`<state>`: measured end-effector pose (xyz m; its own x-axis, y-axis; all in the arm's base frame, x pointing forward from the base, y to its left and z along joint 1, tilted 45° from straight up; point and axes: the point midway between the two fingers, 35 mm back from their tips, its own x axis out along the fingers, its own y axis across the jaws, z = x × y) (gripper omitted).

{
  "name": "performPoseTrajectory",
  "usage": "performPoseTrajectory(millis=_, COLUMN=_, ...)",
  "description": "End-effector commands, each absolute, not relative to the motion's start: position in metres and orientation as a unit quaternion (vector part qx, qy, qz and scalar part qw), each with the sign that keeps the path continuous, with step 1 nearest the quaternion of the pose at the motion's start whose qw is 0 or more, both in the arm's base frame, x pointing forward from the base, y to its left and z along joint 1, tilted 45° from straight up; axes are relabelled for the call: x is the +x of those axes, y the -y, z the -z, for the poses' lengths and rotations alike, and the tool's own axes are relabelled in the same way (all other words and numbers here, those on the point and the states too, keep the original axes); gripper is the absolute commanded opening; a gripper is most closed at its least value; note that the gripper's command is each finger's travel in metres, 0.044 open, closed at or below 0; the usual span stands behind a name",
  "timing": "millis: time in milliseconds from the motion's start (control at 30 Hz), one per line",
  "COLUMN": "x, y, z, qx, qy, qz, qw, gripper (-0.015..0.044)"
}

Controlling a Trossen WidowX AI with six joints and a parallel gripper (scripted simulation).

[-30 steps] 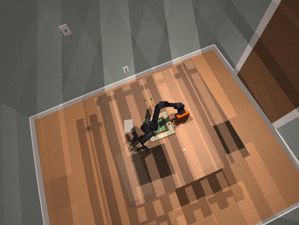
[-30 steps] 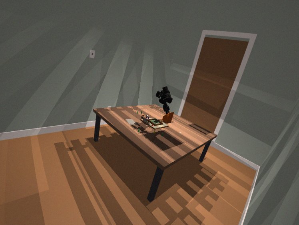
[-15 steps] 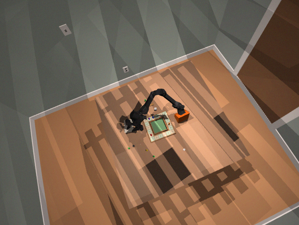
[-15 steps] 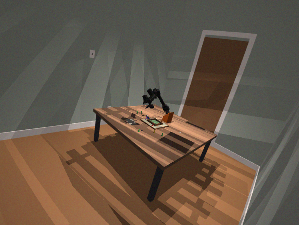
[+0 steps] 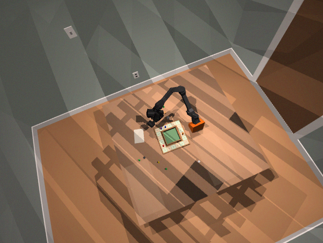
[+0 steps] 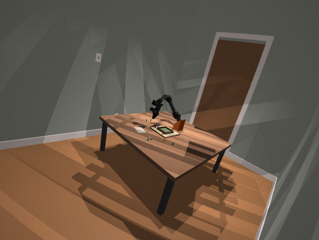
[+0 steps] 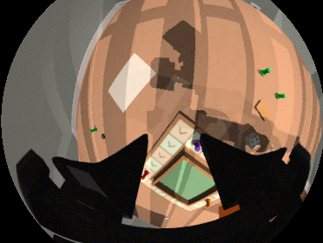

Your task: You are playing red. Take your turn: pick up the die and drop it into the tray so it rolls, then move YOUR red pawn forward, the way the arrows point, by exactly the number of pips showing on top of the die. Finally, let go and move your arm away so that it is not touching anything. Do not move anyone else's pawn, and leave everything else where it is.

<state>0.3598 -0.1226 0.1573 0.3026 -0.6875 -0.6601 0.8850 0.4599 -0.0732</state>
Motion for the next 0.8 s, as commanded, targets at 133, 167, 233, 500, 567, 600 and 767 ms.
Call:
performPoseTrajectory(millis=133, x=0.222, y=0.164, z=-0.148, qx=-0.035, qy=-0.520, qz=0.483, qw=0.703, gripper=0.0275)
performPoseTrajectory(millis=167, x=0.211, y=0.167, z=-0.149, qx=-0.049, qy=-0.538, qz=0.478, qw=0.693, gripper=0.0275)
performPoseTrajectory(millis=233, x=0.198, y=0.171, z=-0.150, qx=-0.065, qy=-0.560, qz=0.470, qw=0.679, gripper=0.0275)
performPoseTrajectory(millis=500, x=0.197, y=0.172, z=-0.151, qx=-0.067, qy=-0.563, qz=0.469, qw=0.677, gripper=0.0275)
performPoseTrajectory(millis=567, x=0.197, y=0.174, z=-0.149, qx=-0.067, qy=-0.563, qz=0.469, qw=0.677, gripper=0.0275)
performPoseTrajectory(millis=600, x=0.196, y=0.178, z=-0.145, qx=-0.067, qy=-0.563, qz=0.469, qw=0.677, gripper=0.0275)
performPoseTrajectory(millis=767, x=0.196, y=0.185, z=-0.139, qx=-0.067, qy=-0.563, qz=0.469, qw=0.677, gripper=0.0275)
